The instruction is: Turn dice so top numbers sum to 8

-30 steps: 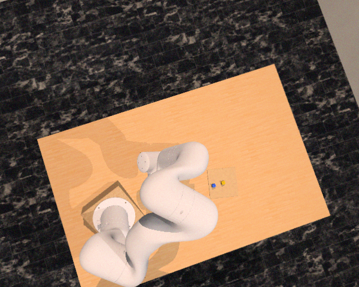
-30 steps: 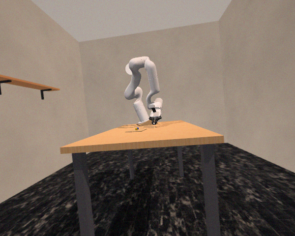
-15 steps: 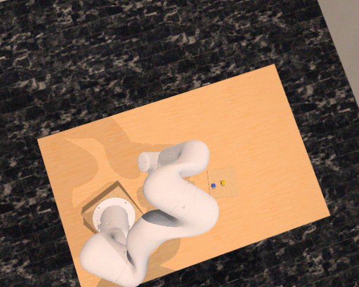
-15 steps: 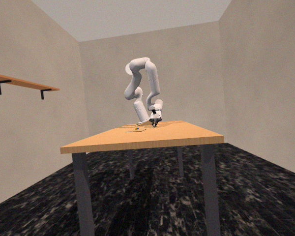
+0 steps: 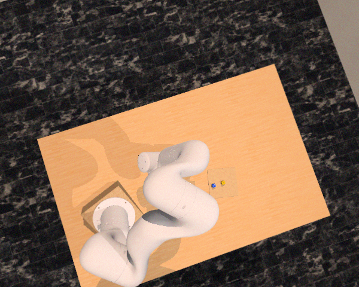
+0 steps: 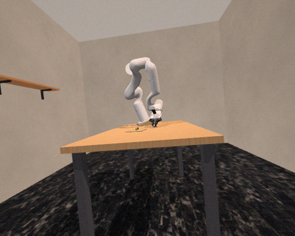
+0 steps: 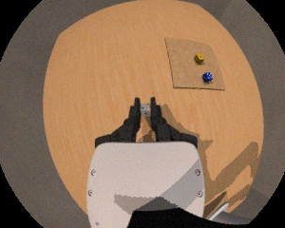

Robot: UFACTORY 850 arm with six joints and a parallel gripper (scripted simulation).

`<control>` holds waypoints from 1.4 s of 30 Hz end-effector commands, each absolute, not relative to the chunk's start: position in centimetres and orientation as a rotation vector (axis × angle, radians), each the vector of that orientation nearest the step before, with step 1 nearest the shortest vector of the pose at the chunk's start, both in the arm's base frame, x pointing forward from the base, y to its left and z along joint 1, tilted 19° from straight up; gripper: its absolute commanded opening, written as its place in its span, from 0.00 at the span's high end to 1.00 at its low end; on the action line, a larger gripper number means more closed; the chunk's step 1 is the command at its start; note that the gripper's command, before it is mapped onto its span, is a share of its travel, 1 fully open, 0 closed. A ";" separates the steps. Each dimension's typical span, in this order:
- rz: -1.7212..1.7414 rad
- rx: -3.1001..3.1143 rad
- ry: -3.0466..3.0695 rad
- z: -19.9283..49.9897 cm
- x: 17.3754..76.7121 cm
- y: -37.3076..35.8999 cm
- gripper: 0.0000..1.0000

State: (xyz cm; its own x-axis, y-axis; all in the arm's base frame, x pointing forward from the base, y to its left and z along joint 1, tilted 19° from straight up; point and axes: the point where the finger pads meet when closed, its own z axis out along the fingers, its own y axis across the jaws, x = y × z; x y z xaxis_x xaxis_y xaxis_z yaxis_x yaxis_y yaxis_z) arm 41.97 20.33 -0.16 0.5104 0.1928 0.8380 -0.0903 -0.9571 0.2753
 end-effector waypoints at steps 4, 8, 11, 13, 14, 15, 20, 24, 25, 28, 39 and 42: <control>1.426 2.472 0.086 -0.1 42.0 20.4 0.89; 1.426 2.472 0.086 -0.1 42.0 20.4 0.89; 1.426 2.472 0.086 -0.1 42.0 20.4 0.89; 1.426 2.472 0.086 -0.1 42.0 20.4 0.89; 1.426 2.472 0.086 -0.1 42.0 20.4 0.89; 1.426 2.472 0.086 -0.1 42.0 20.4 0.89; 1.426 2.472 0.086 -0.1 42.0 20.4 0.89; 1.426 2.472 0.086 -0.3 42.0 20.3 0.89; 1.426 2.472 0.086 -0.3 42.0 20.3 0.89; 1.426 2.472 0.086 -0.5 42.1 20.3 0.89; 1.426 2.472 0.086 -1.1 42.2 20.1 0.89; 1.426 2.472 0.086 -1.2 42.2 20.1 0.89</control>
